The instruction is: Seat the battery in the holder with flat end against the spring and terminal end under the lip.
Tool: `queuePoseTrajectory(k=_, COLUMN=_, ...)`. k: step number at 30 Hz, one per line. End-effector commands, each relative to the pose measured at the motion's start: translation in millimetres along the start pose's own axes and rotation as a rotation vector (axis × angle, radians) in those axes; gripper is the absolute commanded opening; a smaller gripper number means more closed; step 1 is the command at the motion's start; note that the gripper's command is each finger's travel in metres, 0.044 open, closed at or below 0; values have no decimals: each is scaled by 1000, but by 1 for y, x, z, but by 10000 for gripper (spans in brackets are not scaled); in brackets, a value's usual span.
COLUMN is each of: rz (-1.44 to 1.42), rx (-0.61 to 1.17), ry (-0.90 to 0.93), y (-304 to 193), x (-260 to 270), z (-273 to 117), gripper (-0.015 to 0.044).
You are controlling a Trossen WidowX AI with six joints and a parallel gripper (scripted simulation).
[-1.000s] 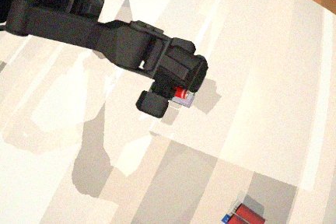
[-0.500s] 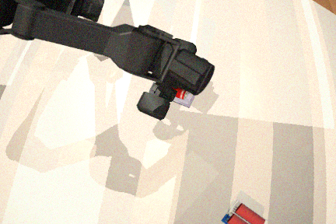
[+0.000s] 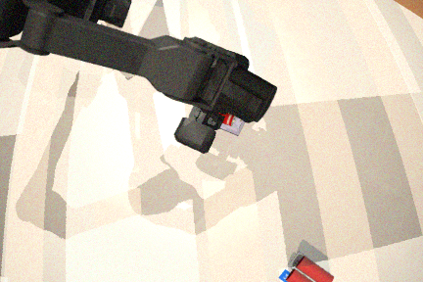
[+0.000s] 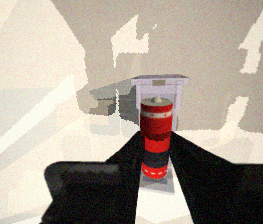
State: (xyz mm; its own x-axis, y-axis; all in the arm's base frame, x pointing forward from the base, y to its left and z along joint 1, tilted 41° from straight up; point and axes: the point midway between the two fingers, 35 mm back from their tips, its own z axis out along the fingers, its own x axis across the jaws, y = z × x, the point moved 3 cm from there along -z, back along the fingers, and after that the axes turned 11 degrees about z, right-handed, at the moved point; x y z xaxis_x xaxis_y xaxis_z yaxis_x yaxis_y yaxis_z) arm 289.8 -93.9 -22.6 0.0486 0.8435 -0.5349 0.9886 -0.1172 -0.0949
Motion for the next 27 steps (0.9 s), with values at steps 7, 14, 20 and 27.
queuePoseTrajectory(k=7, rz=2, rx=16, ry=-4, y=3, x=-1, z=1, gripper=85)
queuePoseTrajectory(k=14, rz=2, rx=16, ry=-3, y=9, x=0, z=1, gripper=85)
queuePoseTrajectory(k=20, rz=3, rx=16, ry=-2, y=13, x=1, z=1, gripper=85)
queuePoseTrajectory(k=27, rz=3, rx=13, ry=0, y=14, x=1, z=1, gripper=85)
